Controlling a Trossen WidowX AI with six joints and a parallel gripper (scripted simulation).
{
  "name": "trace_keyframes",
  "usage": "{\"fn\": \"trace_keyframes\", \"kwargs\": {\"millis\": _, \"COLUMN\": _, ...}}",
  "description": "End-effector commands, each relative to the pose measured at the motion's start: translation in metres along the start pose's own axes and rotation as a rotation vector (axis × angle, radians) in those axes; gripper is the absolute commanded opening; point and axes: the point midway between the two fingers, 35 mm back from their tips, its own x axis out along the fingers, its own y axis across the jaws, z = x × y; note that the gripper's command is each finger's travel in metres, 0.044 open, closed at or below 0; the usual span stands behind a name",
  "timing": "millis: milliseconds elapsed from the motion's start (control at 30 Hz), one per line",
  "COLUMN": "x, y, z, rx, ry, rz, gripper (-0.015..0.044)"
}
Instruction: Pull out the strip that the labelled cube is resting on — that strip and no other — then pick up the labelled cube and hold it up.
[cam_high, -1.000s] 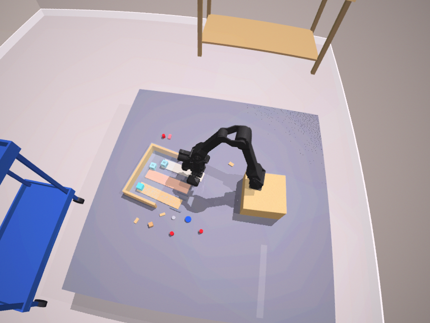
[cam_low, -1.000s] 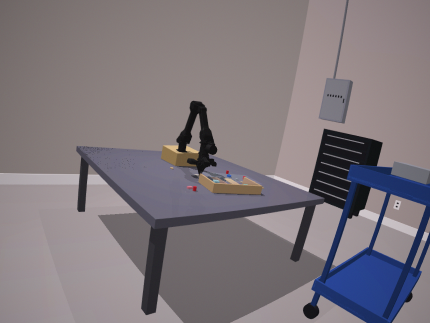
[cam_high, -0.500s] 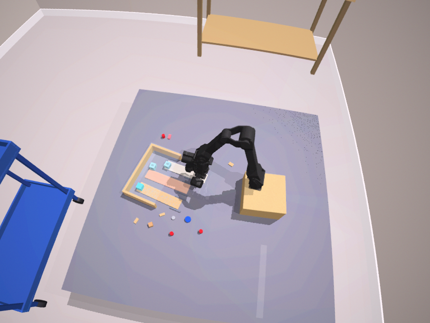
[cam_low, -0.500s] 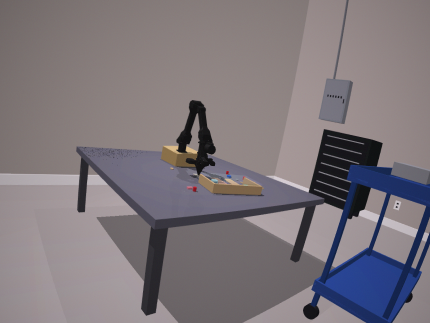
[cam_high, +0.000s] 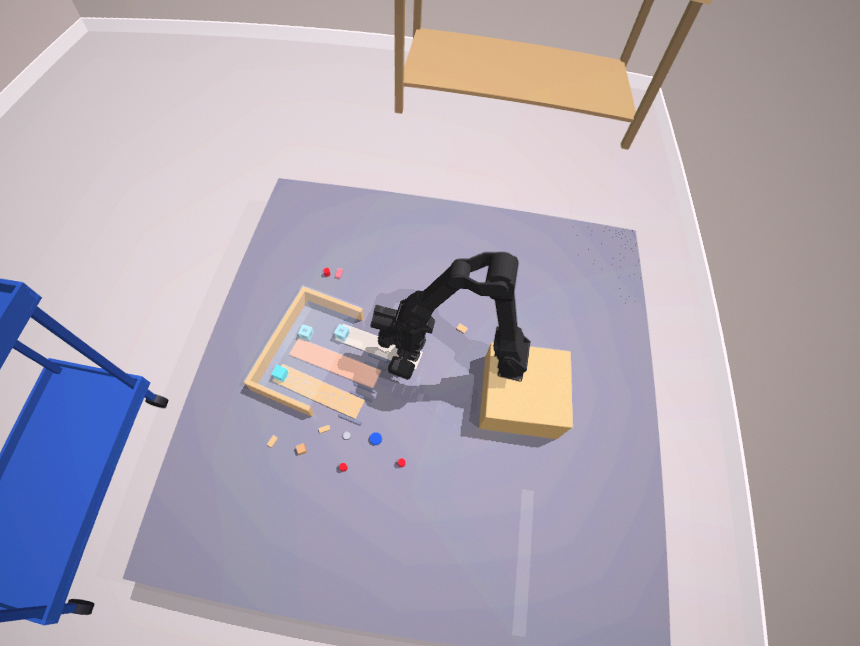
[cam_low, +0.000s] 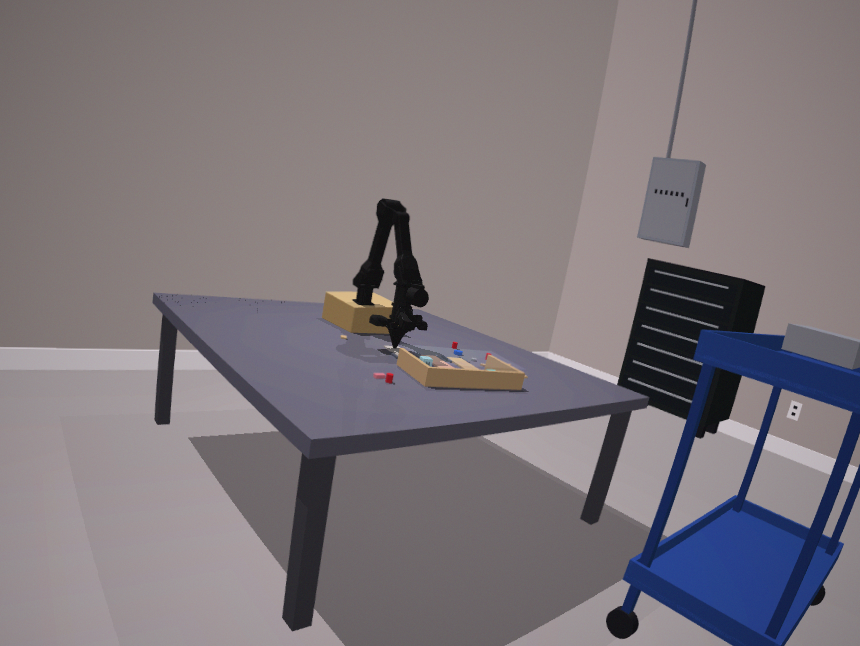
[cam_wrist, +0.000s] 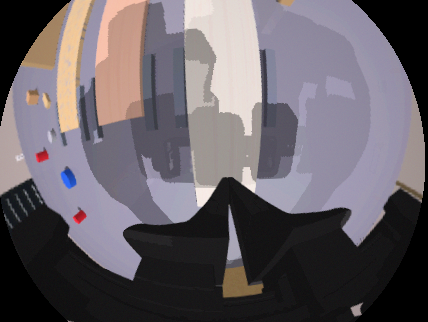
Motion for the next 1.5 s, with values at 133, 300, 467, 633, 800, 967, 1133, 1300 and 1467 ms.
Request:
{"fn": "trace_keyframes", "kwargs": {"millis": 133, "x": 0.004, "y": 0.000, "z": -0.020, "rx": 0.004, "ry": 0.030, "rz": -0.001, "gripper": 0.0000}}
{"fn": "trace_keyframes", "kwargs": {"millis": 300, "x": 0.004, "y": 0.000, "z": -0.027, "rx": 0.004, "ry": 0.031, "rz": -0.001, "gripper": 0.0000}}
{"fn": "trace_keyframes", "kwargs": {"millis": 467, "x": 0.004, "y": 0.000, "z": -0.035, "rx": 0.004, "ry": 0.031, "rz": -0.001, "gripper": 0.0000}}
{"fn": "trace_keyframes", "kwargs": {"millis": 633, "x": 0.004, "y": 0.000, "z": -0.043, "rx": 0.004, "ry": 0.032, "rz": -0.001, "gripper": 0.0000}}
{"fn": "trace_keyframes", "kwargs": {"millis": 800, "x": 0.004, "y": 0.000, "z": -0.050, "rx": 0.004, "ry": 0.033, "rz": -0.001, "gripper": 0.0000}}
{"fn": "trace_keyframes", "kwargs": {"millis": 967, "x": 0.004, "y": 0.000, "z": -0.057, "rx": 0.004, "ry": 0.033, "rz": -0.001, "gripper": 0.0000}}
{"fn": "trace_keyframes", "kwargs": {"millis": 1133, "x": 0.004, "y": 0.000, "z": -0.064, "rx": 0.004, "ry": 0.034, "rz": -0.001, "gripper": 0.0000}}
{"fn": "trace_keyframes", "kwargs": {"millis": 1300, "x": 0.003, "y": 0.000, "z": -0.071, "rx": 0.004, "ry": 0.035, "rz": -0.001, "gripper": 0.0000}}
{"fn": "trace_keyframes", "kwargs": {"millis": 1467, "x": 0.003, "y": 0.000, "z": -0.077, "rx": 0.004, "ry": 0.035, "rz": -0.001, "gripper": 0.0000}}
